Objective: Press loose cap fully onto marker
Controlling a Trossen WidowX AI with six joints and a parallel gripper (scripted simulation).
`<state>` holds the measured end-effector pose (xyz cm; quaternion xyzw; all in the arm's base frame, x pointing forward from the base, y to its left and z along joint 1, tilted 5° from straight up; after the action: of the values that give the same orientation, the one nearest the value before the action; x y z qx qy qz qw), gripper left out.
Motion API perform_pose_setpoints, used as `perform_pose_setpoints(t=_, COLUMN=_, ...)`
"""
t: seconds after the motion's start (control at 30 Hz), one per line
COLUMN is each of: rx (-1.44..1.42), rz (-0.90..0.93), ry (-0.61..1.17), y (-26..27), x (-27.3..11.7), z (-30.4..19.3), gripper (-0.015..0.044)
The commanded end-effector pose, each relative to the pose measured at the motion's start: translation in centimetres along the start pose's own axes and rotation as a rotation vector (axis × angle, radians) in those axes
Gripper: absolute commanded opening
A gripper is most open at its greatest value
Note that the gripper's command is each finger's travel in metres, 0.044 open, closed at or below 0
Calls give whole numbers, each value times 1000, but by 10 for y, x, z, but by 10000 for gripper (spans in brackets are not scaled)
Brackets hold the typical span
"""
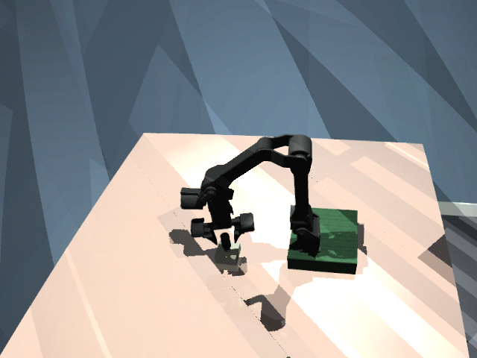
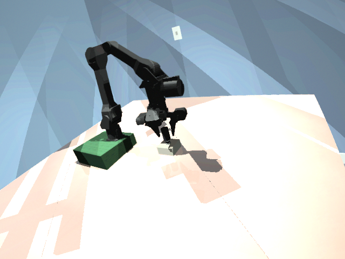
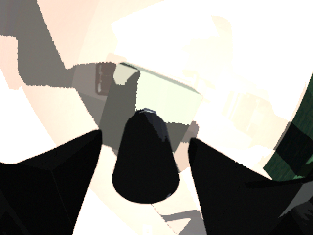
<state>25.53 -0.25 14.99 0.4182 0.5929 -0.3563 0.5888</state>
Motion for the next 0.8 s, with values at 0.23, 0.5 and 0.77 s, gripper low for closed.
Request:
perform_pose_setpoints(t=0.23, rx=0, rz=0, ry=0, y=2, x=-22, z=1, gripper=440)
perform_pose_setpoints(t=0.5, rx=0, rz=0, ry=-1, y=0, x=-75, z=0, gripper=440)
perform_pose_setpoints(t=0.77, rx=-607, rz=0, ry=-1, y=0, x=-71, z=0, gripper=230)
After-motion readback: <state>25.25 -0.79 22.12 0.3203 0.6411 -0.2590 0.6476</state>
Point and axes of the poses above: the point midway between the two fingers, 35 mm back from their tips, its own x axis out along the fingers, its own y axis across the jaws, z = x × y, the point moved 10 cm from there along -x, back along the fingers, and after that the axes turned 14 degrees about -x, right-handed, at the moved point
